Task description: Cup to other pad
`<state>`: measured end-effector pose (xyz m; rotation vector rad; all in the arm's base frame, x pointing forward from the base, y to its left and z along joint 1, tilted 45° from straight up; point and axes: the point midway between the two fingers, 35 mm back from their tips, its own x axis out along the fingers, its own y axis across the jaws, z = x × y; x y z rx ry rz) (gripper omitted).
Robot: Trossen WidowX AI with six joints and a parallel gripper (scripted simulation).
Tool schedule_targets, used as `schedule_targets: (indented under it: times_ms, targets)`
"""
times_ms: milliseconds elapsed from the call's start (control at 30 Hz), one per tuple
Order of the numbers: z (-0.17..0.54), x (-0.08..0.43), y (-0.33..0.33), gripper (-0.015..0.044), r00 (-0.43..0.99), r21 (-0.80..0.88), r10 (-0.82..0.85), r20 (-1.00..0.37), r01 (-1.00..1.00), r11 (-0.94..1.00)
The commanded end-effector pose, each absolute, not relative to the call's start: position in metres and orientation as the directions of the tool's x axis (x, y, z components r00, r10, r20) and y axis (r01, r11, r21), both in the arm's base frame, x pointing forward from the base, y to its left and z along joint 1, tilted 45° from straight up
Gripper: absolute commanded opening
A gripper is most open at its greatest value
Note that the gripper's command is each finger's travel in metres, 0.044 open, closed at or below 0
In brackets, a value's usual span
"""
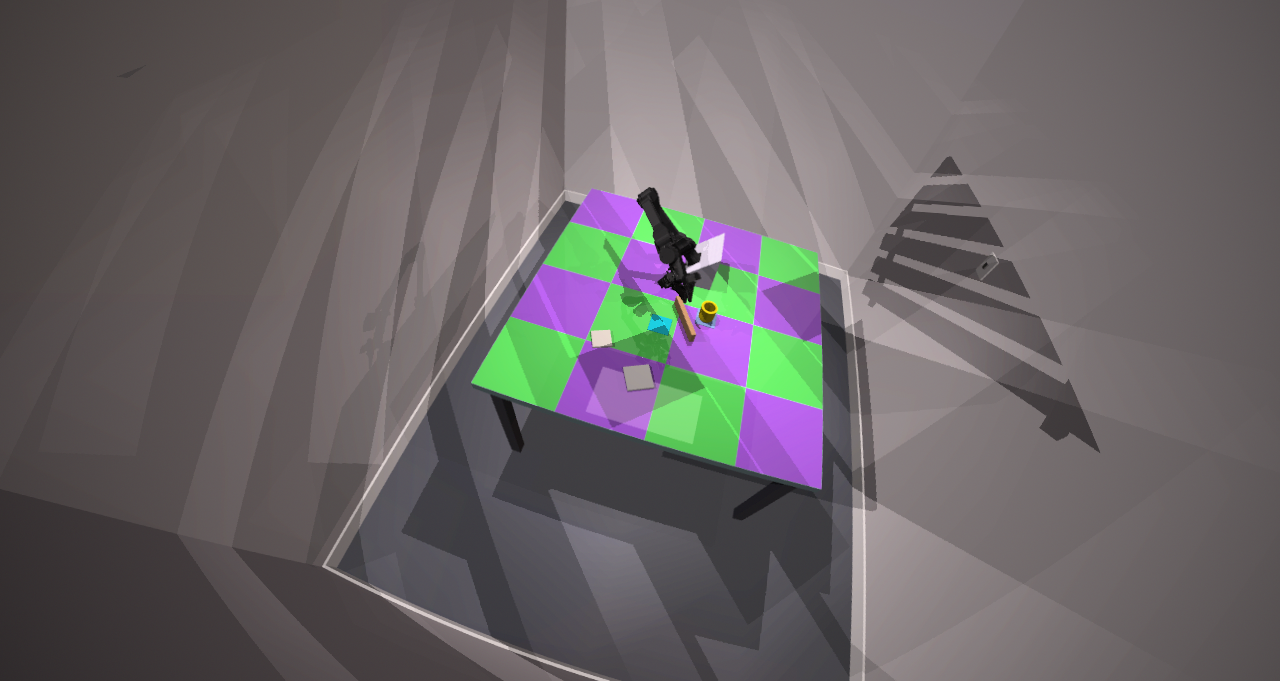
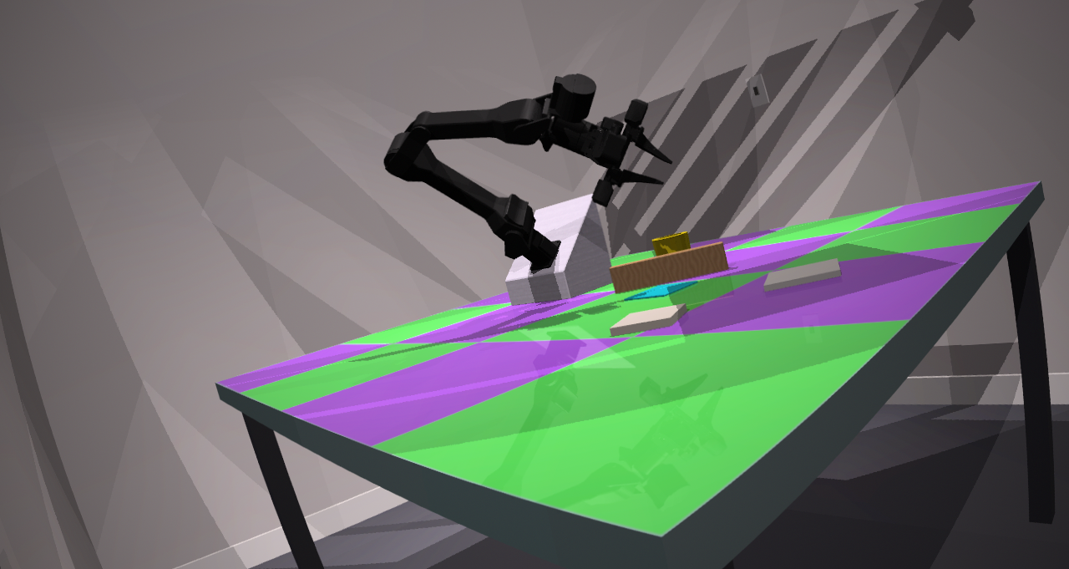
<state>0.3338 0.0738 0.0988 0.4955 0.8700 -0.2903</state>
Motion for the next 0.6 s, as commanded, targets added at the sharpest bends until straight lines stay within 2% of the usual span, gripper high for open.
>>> schedule_targets:
  times_ms: [0,133,267,400,567]
  targets:
    - [0.045,0.308,0.094,0.0167,0.392,0.144,-0.164,-0.905,0.645,0.750]
    - [0.006,0.275,0.103,0.0167,0.202,-0.055,-0.331,-0.922,0.778,0.626]
    - [-0.020,0.241,0.105,0.0167,0.069,-0.227,-0.528,-0.846,0.850,0.475]
    - [-0.029,0.219,0.100,0.0167,0.021,-0.309,-0.688,-0.725,0.883,0.353]
    - [-0.028,0.218,0.099,0.0167,0.020,-0.311,-0.695,-0.718,0.885,0.347]
